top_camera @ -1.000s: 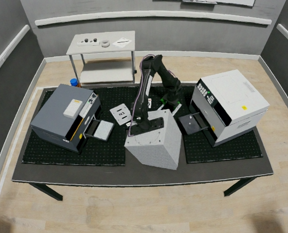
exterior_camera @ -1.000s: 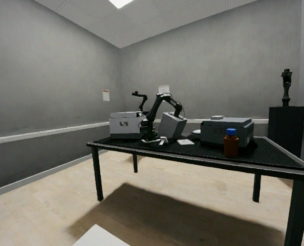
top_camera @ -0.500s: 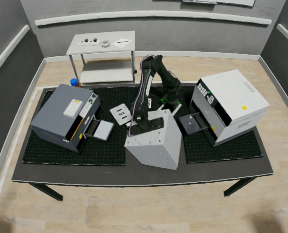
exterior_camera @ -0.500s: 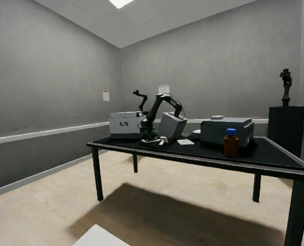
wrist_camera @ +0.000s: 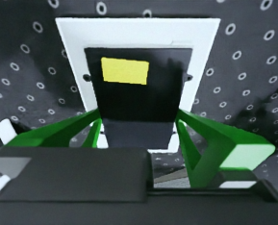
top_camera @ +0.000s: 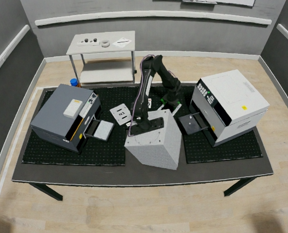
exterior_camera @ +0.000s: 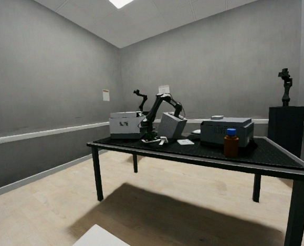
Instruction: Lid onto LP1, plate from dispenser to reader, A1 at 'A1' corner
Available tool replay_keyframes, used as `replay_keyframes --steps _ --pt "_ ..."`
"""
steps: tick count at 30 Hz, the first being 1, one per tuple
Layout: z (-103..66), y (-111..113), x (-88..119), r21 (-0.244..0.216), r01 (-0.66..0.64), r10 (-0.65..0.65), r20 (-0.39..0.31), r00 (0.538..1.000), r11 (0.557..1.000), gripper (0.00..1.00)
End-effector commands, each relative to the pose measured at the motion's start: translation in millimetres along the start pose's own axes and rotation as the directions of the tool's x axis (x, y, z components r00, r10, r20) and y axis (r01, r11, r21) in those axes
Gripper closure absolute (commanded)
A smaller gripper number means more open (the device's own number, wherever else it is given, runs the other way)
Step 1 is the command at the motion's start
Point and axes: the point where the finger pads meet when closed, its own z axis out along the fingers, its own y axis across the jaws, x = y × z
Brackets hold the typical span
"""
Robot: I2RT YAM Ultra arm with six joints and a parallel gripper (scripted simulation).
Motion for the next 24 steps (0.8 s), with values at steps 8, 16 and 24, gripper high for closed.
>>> replay_keyframes --steps 8,16,24 --pt "-7.8 6.1 -12.4 -0.007 0.003 -0.003 0.022 1.000 1.000 0.15" --pt "-4.7 2.2 -6.1 -0.003 0.002 -0.002 0.014 1.000 1.000 0.00" --pt "-4.7 2.2 -6.1 -0.003 0.002 -0.002 0.014 1.000 1.000 0.00"
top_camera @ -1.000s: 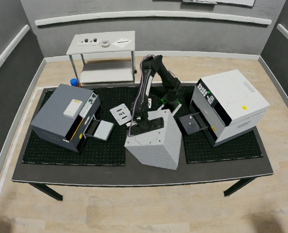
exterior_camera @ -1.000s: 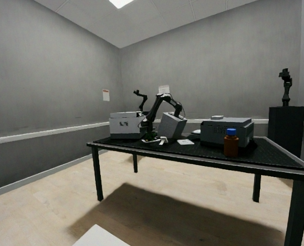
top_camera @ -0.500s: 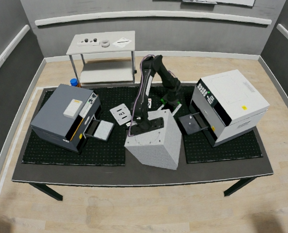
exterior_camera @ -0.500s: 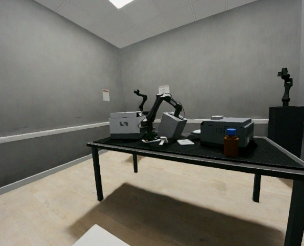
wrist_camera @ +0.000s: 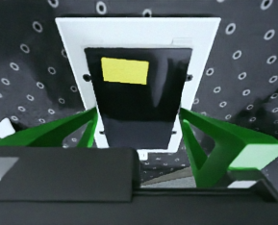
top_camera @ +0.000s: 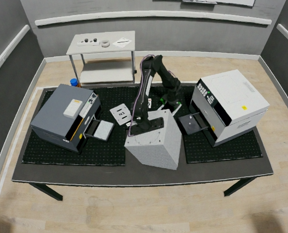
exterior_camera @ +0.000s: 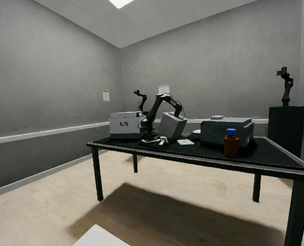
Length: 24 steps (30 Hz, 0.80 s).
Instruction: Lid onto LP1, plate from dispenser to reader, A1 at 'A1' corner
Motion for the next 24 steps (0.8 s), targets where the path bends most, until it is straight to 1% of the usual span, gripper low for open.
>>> replay_keyframes --steps 1,17,18,20,24 --pt "-4.7 2.3 -6.4 -0.004 0.002 -0.002 0.015 1.000 1.000 0.00" --pt "-4.7 2.3 -6.4 -0.004 0.002 -0.002 0.015 1.000 1.000 0.00" --pt "-15.6 8.2 -17.9 -0.010 0.012 -0.011 0.039 0.999 1.000 0.00" --pt "-19.5 5.6 -18.9 -0.010 0.012 -0.011 0.042 0.999 1.000 0.00" --pt "-19.3 -0.4 -2.0 -0.002 -0.005 0.005 0.007 1.000 1.000 0.00"
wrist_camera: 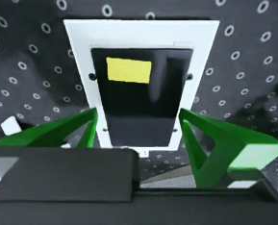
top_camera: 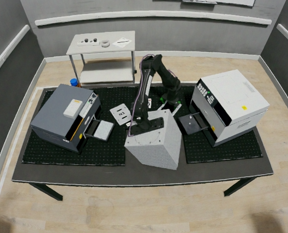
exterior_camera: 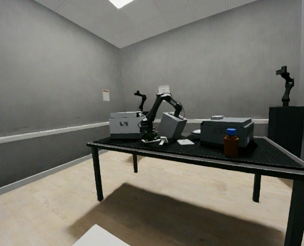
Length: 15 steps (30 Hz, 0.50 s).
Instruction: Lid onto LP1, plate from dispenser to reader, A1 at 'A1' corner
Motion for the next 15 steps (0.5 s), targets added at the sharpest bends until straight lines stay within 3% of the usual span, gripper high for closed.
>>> replay_keyframes --steps 1,15 --pt "-14.8 -3.6 0.4 -0.001 -0.010 0.010 0.004 1.000 1.000 0.00" --pt "-30.7 -4.5 0.6 0.004 -0.009 0.009 0.005 1.000 1.000 0.00"
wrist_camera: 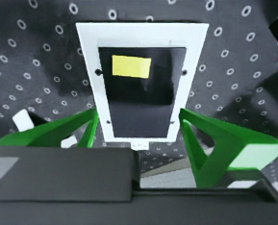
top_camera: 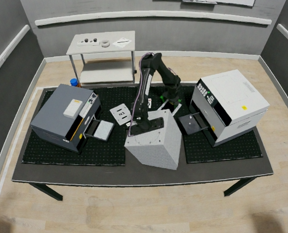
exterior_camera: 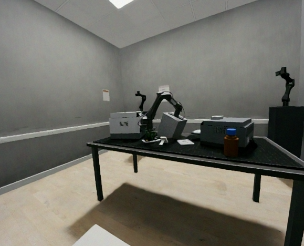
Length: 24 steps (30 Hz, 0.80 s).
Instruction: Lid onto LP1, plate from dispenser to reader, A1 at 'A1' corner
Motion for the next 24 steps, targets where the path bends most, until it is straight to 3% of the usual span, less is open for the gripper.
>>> replay_keyframes --steps 1,24 --pt "-15.1 -4.6 -0.7 0.005 -0.007 0.007 0.006 1.000 1.000 0.00" --pt "-41.0 -5.3 1.9 0.006 -0.009 0.009 0.002 1.000 1.000 0.00"
